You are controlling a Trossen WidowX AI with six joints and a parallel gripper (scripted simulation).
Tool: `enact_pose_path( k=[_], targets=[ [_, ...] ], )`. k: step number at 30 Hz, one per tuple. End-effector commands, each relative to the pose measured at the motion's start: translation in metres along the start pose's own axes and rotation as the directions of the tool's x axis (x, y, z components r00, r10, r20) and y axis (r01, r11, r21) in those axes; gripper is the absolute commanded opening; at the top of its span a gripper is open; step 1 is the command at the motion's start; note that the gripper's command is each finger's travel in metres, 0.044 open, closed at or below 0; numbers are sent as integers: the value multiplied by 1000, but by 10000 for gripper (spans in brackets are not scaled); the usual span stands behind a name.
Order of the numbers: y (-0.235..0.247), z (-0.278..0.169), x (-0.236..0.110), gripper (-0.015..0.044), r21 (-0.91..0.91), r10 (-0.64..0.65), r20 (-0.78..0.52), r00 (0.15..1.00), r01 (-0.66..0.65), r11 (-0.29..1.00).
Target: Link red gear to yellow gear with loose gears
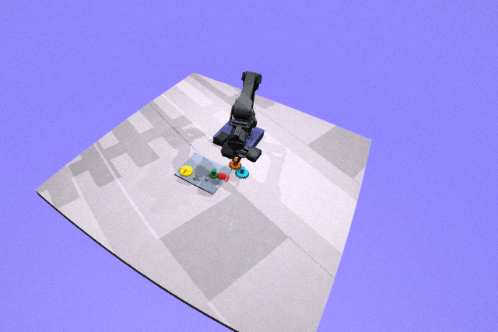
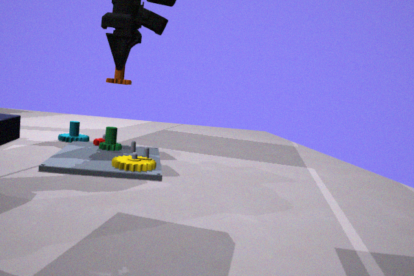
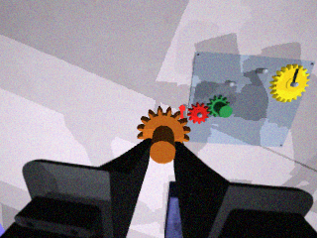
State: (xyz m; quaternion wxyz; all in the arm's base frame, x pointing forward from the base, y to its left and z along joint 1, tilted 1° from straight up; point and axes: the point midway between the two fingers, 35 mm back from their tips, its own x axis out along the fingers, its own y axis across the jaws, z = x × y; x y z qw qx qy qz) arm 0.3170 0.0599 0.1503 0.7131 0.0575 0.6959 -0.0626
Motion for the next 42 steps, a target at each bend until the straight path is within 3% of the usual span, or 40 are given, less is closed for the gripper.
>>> enact_pose_path(
  k=[1,7,42],
  targets=[
    [0,-2,-10,0,-4,5,0,1000,-5,1000],
    [-2,-2,-14,0,-4,5,-4,1000,-5,1000],
    [-76,42,47,0,-7,-2,2,1000,2,1000]
  ],
)
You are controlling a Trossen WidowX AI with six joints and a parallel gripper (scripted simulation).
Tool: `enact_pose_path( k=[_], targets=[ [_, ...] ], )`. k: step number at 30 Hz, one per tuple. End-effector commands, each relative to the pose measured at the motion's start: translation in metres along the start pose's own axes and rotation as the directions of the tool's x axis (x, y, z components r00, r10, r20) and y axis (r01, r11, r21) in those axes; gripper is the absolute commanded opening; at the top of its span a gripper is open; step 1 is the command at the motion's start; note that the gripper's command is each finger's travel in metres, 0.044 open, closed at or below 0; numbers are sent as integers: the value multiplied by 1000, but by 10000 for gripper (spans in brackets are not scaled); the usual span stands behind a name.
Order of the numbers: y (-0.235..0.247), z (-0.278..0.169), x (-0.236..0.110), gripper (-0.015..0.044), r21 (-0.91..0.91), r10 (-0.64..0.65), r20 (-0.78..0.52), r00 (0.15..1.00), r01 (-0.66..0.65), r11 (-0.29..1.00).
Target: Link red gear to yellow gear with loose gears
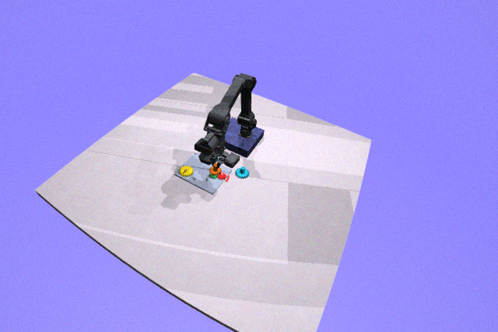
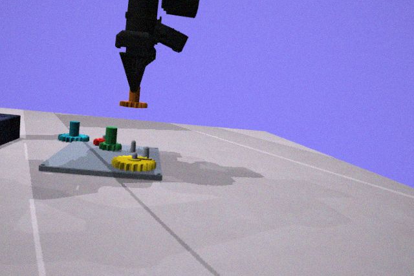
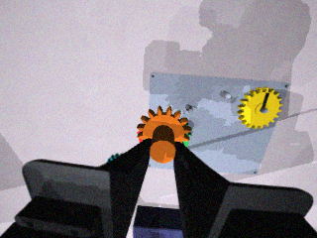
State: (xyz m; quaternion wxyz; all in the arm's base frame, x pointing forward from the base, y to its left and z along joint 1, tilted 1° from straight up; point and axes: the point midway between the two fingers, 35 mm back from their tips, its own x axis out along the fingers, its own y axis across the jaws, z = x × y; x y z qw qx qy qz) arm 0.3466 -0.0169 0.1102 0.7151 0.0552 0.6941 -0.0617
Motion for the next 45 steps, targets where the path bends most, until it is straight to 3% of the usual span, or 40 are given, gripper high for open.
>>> enact_pose_path(
  k=[1,13,26,36,45],
  targets=[
    [-8,2,7,0,-3,0,-4,1000,0,1000],
    [-37,9,29,0,0,-2,-5,1000,2,1000],
    [-37,9,26,0,0,-2,-5,1000,2,1000],
    [-37,9,26,0,153,-2,-5,1000,2,988],
    [-37,9,28,0,180,-2,-5,1000,3,984]
  ],
)
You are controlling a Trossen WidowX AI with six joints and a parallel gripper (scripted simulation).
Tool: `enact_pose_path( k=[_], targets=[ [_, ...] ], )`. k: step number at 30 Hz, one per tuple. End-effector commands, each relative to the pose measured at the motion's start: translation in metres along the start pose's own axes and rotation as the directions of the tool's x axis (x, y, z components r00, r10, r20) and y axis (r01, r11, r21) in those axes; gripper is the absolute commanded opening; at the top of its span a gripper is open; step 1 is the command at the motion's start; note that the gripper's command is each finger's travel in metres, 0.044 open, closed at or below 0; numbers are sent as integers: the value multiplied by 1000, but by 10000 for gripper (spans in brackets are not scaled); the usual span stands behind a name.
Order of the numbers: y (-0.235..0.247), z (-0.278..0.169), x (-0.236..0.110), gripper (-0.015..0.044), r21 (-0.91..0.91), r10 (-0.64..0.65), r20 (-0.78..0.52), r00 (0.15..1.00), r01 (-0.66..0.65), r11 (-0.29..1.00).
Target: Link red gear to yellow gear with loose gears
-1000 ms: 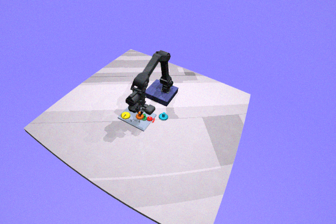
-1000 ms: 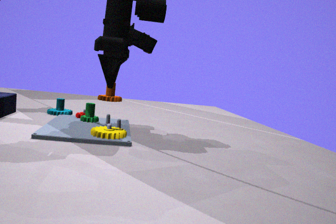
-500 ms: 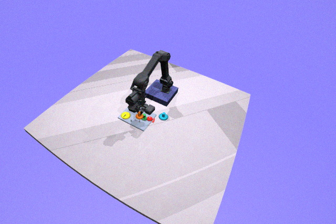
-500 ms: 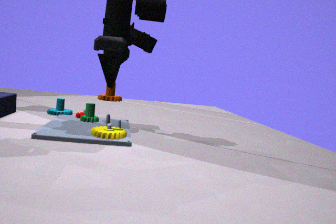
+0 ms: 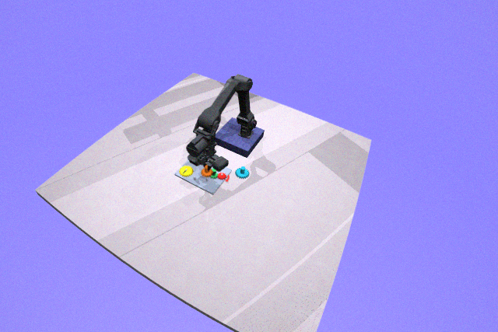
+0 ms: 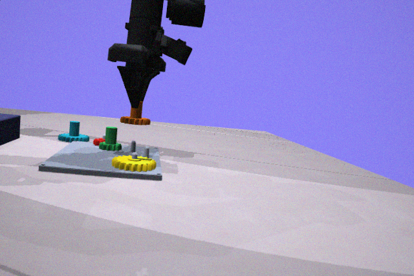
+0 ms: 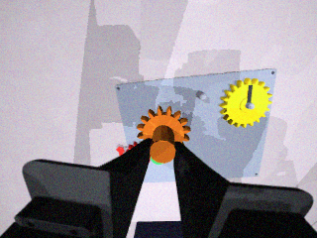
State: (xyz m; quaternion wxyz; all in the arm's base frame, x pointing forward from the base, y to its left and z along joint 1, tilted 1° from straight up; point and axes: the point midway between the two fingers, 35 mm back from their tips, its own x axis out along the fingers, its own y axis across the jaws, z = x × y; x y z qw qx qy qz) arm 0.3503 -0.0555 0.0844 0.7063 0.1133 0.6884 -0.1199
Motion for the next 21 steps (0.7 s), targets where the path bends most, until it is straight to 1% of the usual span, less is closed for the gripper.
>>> enact_pose_path(
  k=[1,13,21],
  targets=[
    [0,0,3,0,12,1,0,1000,-1,1000],
    [0,0,18,0,-77,1,0,1000,-1,997],
    [0,0,30,0,-7,1,0,1000,-1,1000]
  ],
)
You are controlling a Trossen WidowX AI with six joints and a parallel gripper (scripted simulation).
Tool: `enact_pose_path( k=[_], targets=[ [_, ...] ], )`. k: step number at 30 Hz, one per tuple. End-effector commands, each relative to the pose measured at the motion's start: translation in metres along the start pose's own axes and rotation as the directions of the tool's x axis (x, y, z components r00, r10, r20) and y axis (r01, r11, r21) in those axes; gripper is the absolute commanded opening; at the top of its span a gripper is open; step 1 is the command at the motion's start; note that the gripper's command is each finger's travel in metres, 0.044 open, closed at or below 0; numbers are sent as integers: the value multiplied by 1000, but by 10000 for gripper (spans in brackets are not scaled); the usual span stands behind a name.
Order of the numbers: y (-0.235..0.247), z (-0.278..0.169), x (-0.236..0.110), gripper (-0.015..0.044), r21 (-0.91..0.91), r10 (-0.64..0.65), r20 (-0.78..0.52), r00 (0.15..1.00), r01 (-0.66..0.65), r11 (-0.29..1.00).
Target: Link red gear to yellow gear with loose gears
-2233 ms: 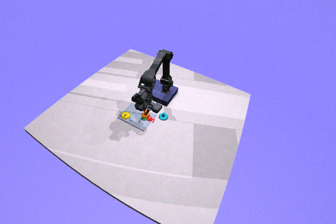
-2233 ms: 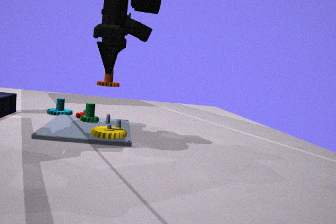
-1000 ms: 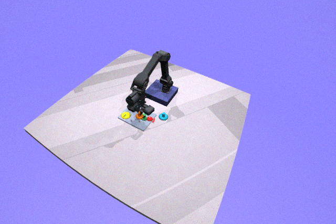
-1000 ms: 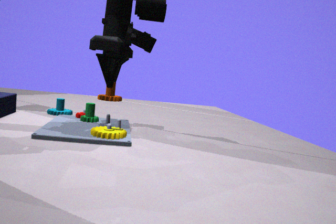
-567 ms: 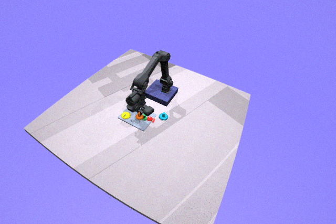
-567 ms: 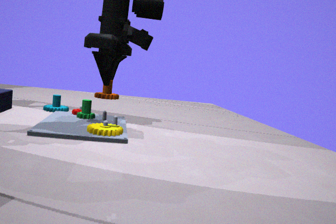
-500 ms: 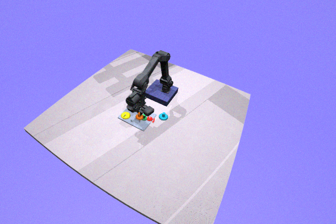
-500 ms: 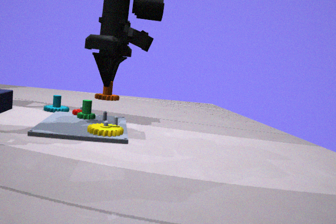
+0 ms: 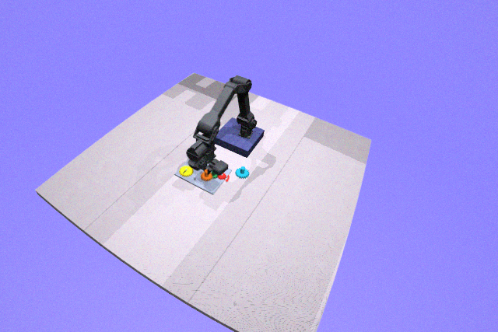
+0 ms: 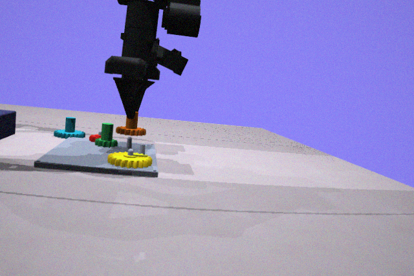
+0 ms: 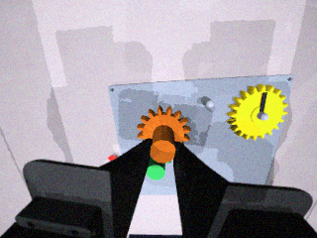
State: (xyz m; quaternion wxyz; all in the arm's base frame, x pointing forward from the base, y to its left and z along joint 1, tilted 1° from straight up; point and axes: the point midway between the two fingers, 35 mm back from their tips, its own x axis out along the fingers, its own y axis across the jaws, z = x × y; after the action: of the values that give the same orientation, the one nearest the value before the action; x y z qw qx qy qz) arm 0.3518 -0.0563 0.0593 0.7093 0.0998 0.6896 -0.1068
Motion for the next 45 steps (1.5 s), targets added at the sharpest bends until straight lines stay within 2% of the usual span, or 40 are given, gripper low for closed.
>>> enact_pose_path(
  k=[1,16,37,45],
  targets=[
    [0,-1,6,0,50,1,-3,1000,0,999],
    [0,-1,19,0,318,1,-3,1000,1,948],
    [0,-2,24,0,-48,1,-3,1000,-1,999],
    [0,-1,26,0,-18,1,-3,1000,-1,1000]
  ],
)
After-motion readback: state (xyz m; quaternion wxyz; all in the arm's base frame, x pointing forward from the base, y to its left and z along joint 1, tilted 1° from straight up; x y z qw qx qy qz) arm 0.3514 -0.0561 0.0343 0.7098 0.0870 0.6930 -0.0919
